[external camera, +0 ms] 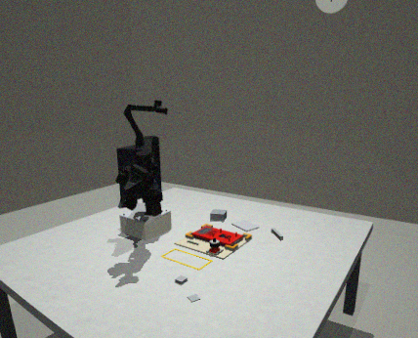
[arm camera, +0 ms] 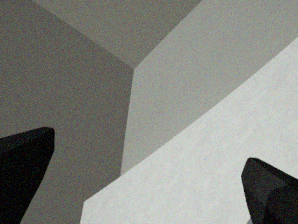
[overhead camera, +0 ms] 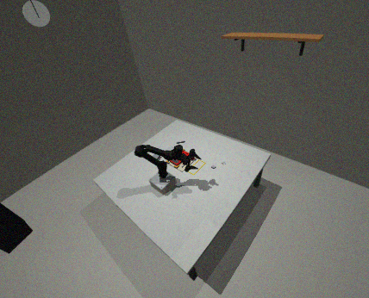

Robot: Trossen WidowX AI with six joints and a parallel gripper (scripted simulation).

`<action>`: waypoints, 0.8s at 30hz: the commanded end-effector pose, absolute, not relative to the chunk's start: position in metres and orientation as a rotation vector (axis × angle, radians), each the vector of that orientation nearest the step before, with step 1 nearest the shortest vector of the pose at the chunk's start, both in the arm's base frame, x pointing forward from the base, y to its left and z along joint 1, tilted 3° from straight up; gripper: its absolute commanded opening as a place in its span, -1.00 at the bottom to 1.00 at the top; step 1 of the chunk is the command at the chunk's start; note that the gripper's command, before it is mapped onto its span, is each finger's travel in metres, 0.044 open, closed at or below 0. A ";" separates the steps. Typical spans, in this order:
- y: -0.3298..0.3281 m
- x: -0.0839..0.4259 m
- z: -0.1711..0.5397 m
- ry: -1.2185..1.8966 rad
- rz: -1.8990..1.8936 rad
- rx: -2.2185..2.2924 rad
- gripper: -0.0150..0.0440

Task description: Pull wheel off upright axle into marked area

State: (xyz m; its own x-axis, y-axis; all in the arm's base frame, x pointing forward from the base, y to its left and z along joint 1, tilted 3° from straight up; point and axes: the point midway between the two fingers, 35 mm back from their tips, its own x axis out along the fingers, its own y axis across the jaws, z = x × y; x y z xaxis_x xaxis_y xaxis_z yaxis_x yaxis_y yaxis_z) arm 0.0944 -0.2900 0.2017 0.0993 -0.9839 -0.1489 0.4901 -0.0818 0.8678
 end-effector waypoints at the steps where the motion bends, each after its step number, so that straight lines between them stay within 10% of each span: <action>1: -0.290 0.095 0.201 -0.671 -1.392 0.971 0.78; 4: -0.292 0.110 0.198 -0.577 -1.385 0.976 0.53; 24: -0.231 0.291 0.128 0.627 -0.978 0.747 0.53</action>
